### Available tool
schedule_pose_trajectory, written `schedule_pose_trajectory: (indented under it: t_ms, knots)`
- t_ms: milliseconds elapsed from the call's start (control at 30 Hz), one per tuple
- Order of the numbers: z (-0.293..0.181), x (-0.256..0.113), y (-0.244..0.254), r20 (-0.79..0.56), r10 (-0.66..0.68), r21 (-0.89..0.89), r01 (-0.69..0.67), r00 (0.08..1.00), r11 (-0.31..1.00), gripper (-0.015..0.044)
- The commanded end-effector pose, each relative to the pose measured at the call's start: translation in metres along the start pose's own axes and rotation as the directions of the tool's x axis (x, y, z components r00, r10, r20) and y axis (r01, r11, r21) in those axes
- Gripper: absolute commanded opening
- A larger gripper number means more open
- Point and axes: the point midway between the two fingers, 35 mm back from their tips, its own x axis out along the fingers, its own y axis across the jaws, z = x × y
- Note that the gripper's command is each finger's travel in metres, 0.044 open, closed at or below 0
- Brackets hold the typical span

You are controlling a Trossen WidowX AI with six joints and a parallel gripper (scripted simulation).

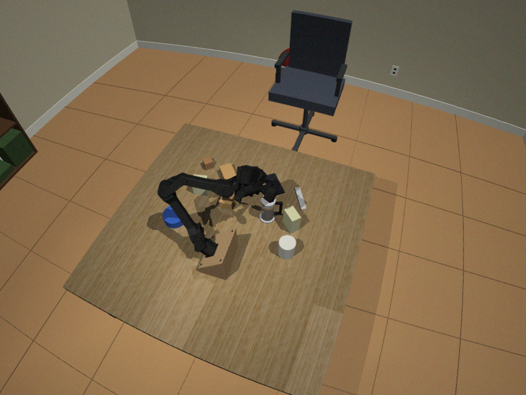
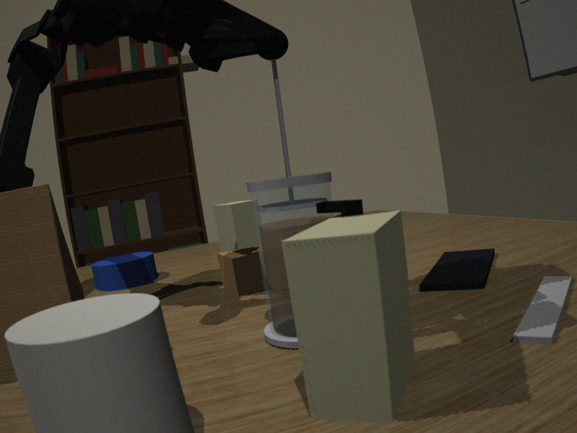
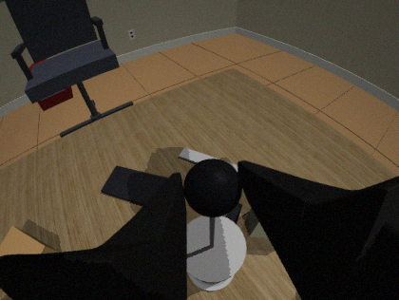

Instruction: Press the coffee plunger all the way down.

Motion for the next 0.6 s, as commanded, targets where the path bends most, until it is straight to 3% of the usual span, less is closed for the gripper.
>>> schedule_pose_trajectory:
  t_ms: [0,567]
  knots:
    - [-0.022,0.012,-0.001,-0.046,-0.002,0.016,0.003,0.999,1.0,0.0119]
    - [-0.046,0.028,-0.001,-0.046,-0.002,0.017,0.003,0.999,1.0,0.0119]
